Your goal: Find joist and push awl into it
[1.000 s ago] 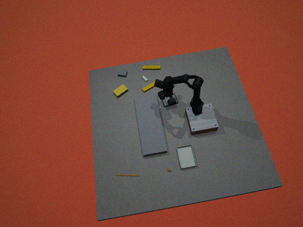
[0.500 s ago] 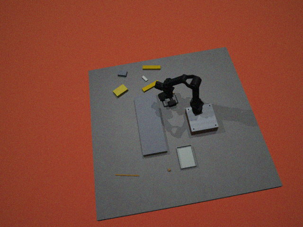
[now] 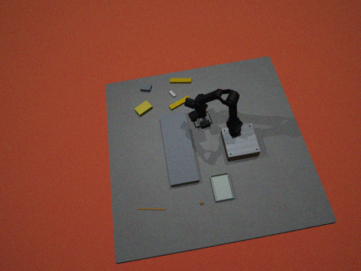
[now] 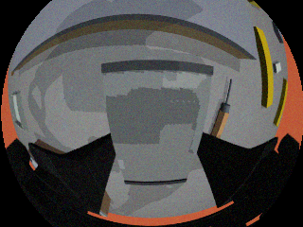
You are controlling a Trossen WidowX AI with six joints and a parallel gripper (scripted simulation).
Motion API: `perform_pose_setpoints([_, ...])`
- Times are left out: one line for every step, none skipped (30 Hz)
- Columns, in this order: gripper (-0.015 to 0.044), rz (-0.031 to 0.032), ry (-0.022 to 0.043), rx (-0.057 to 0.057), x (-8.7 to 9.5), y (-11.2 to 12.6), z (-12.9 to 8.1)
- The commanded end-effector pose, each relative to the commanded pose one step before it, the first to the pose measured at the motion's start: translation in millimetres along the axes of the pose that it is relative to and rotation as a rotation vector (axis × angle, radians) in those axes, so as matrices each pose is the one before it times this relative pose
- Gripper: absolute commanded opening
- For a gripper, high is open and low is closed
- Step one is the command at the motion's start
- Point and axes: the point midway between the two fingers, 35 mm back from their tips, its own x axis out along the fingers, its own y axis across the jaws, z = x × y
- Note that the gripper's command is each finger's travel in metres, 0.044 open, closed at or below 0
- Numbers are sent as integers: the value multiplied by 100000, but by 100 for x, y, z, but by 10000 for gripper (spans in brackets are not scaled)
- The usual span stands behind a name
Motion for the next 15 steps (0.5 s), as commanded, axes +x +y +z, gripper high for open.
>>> perform_pose_setpoints([281,238,-279,286,62,46,52])
perform_pose_setpoints([255,0,0,0,-36,-2,0])
perform_pose_setpoints([229,-1,-1,0,-68,-4,-1])
perform_pose_setpoints([202,-1,-1,0,-102,-6,-2])
perform_pose_setpoints([176,-2,-1,0,-137,-7,-3])
perform_pose_setpoints([150,-2,-1,0,-163,-8,-4])
perform_pose_setpoints([124,-2,-1,0,-186,-8,-6])
perform_pose_setpoints([97,-2,-1,0,-201,-7,-7])
perform_pose_setpoints([71,-2,-1,0,-206,-6,-9])
perform_pose_setpoints([45,-2,-1,0,-208,-4,-10])
perform_pose_setpoints([19,-2,-1,0,-209,-3,-12])
perform_pose_setpoints([0,-2,-1,0,-209,-2,-13])
perform_pose_setpoints([0,-1,-1,0,-210,0,-15])
perform_pose_setpoints([0,-1,-1,0,-210,1,-16])
perform_pose_setpoints([0,-1,0,0,-211,2,-18])
